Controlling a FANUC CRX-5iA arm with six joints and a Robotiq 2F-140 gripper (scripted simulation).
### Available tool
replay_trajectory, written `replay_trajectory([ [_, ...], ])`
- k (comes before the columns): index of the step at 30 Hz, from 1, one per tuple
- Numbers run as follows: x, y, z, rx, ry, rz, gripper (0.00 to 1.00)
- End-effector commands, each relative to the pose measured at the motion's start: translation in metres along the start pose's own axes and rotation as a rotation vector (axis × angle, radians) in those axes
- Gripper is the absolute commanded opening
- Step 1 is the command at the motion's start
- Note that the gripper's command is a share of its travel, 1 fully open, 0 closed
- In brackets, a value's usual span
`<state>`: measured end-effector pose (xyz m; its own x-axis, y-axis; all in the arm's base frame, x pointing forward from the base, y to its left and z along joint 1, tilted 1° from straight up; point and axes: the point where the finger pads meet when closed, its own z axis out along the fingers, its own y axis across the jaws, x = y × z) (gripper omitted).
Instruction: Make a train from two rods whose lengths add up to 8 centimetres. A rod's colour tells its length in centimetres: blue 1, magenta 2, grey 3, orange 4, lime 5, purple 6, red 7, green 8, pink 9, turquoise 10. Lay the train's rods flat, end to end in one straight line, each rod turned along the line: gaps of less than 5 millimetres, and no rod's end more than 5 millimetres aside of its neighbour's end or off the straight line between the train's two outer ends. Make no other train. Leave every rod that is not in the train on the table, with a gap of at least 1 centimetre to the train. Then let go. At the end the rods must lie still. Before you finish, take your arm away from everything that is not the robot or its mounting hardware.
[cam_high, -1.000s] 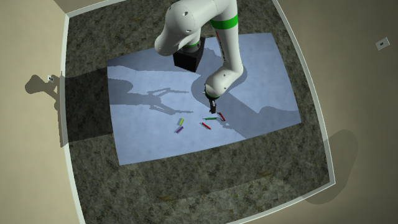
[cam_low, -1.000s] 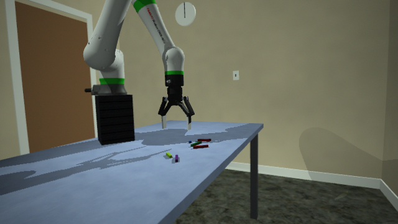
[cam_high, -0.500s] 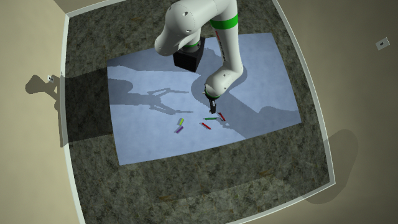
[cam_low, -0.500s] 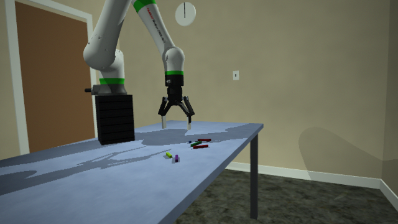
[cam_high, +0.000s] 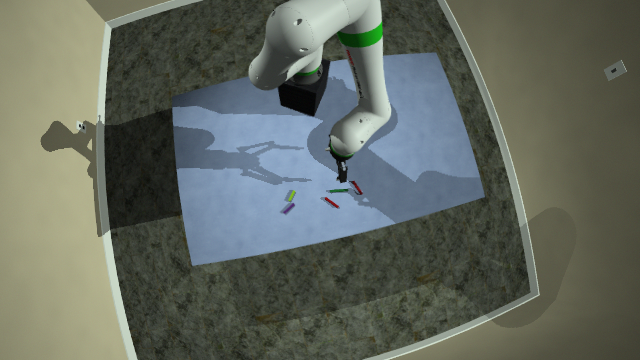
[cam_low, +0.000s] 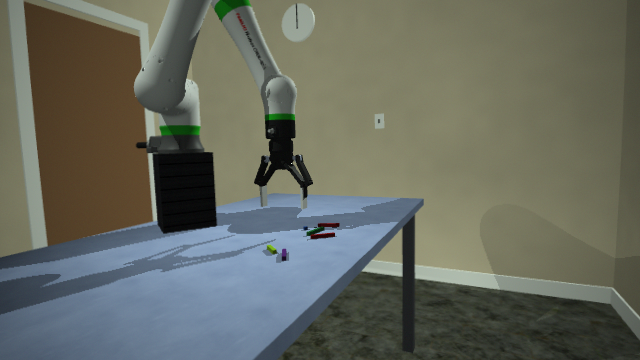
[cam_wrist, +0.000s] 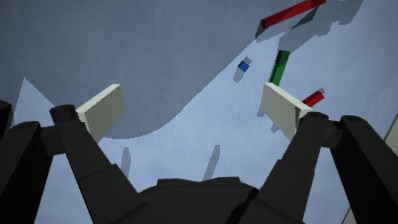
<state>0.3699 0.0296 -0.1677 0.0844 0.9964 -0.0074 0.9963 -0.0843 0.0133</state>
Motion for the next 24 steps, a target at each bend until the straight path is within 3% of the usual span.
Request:
replay_trajectory([
  [1, 0.0, 0.0, 0.0, 0.0, 0.0, 0.0, 1.0],
  [9, 0.001, 0.001, 0.0, 0.0, 0.0, 0.0, 1.0],
  [12, 0.031, 0.033, 0.0, -0.001, -0.001, 0.0, 1.0],
  [19, 0.073, 0.073, 0.001, -0.001, -0.001, 0.001, 1.0],
  [24, 0.08, 0.079, 0.001, -0.001, -0.001, 0.001, 1.0],
])
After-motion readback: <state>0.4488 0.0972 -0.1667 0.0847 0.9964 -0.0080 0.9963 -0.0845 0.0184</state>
